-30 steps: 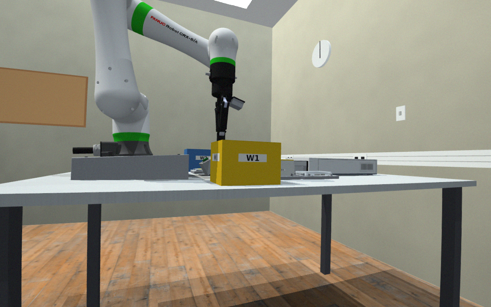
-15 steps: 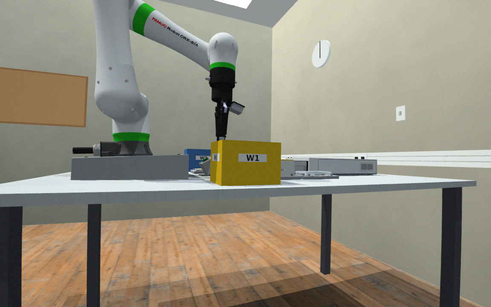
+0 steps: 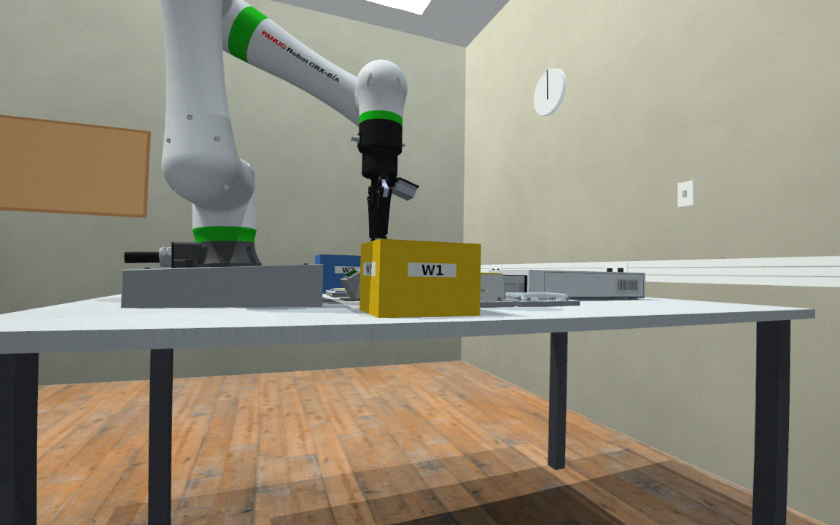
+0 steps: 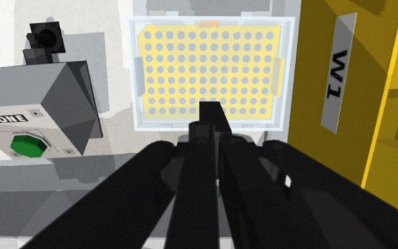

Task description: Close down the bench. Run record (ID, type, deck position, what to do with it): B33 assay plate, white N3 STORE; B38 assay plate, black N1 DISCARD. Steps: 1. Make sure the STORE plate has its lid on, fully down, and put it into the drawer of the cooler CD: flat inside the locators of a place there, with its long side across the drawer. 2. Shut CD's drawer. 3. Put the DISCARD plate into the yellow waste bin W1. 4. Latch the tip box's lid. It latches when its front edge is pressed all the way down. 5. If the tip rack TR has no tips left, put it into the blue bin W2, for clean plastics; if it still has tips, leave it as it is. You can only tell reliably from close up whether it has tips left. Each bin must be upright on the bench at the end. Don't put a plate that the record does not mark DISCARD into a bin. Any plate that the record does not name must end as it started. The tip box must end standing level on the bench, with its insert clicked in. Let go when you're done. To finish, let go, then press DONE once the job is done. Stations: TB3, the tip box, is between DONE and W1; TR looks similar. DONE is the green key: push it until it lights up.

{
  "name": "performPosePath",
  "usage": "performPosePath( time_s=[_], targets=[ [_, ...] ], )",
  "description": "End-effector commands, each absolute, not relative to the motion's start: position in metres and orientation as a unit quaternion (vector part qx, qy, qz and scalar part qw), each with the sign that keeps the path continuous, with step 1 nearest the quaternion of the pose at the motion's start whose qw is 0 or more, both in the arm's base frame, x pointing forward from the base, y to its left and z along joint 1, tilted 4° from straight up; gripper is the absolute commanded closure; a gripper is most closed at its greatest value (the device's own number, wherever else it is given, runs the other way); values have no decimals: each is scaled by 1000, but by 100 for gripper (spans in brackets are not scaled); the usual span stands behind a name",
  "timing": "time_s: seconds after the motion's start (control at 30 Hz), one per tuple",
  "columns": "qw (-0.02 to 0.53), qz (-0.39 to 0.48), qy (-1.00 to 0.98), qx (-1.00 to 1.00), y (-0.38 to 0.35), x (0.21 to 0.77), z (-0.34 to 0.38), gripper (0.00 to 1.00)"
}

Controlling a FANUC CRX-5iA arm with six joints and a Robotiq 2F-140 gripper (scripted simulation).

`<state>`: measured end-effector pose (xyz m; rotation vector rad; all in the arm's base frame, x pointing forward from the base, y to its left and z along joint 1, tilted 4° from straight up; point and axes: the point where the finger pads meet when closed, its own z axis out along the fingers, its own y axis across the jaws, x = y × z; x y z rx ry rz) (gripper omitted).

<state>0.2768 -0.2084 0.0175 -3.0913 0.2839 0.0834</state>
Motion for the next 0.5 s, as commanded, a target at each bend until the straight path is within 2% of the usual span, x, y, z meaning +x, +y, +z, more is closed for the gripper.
performPosePath(
  time_s=[0.0, 0.47],
  targets=[
    [18, 26, 91, -995, -209, 277, 17, 90],
    [18, 26, 91, -995, -209, 277, 14, 90]
  ],
)
